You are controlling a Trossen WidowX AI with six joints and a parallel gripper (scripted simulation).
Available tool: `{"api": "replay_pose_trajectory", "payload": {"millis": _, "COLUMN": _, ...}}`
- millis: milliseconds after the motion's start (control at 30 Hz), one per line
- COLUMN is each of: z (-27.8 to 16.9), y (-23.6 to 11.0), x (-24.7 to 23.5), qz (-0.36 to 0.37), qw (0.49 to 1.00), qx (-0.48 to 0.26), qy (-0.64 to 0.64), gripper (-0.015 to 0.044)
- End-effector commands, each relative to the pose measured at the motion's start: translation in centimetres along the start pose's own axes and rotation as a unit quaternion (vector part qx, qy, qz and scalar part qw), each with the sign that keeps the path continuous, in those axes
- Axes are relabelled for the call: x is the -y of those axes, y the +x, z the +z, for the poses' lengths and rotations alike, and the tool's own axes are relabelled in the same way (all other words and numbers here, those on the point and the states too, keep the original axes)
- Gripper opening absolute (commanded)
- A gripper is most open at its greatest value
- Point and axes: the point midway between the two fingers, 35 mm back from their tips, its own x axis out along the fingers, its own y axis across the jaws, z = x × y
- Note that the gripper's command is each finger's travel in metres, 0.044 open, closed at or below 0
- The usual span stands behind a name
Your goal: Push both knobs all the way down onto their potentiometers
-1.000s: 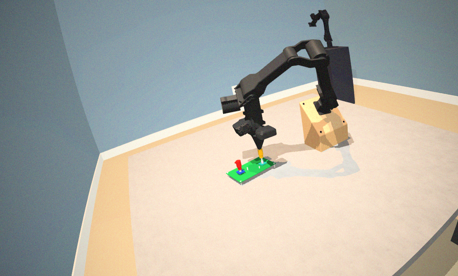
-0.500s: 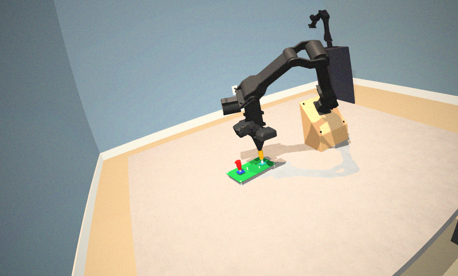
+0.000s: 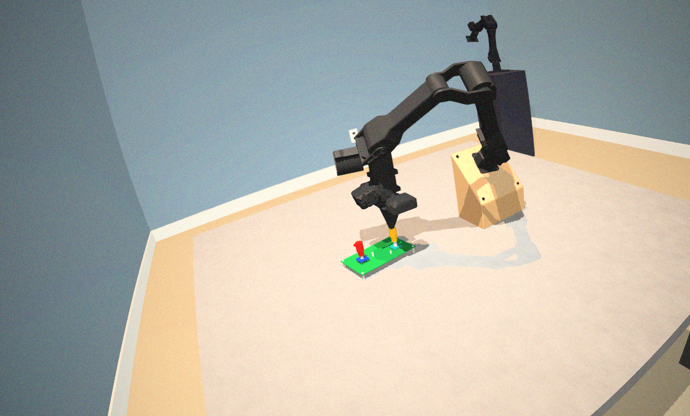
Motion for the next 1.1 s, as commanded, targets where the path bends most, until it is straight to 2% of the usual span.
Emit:
{"api": "replay_pose_trajectory", "payload": {"millis": 0, "z": 0.06, "y": 1.58, "x": -0.24, "qz": 0.002, "qw": 1.0, "qx": -0.01, "qy": -0.011, "gripper": 0.0}}
{"api": "replay_pose_trajectory", "payload": {"millis": 1067, "z": 0.05, "y": 1.92, "x": -0.25, "qz": 0.002, "qw": 1.0, "qx": -0.01, "qy": -0.011, "gripper": 0.0}}
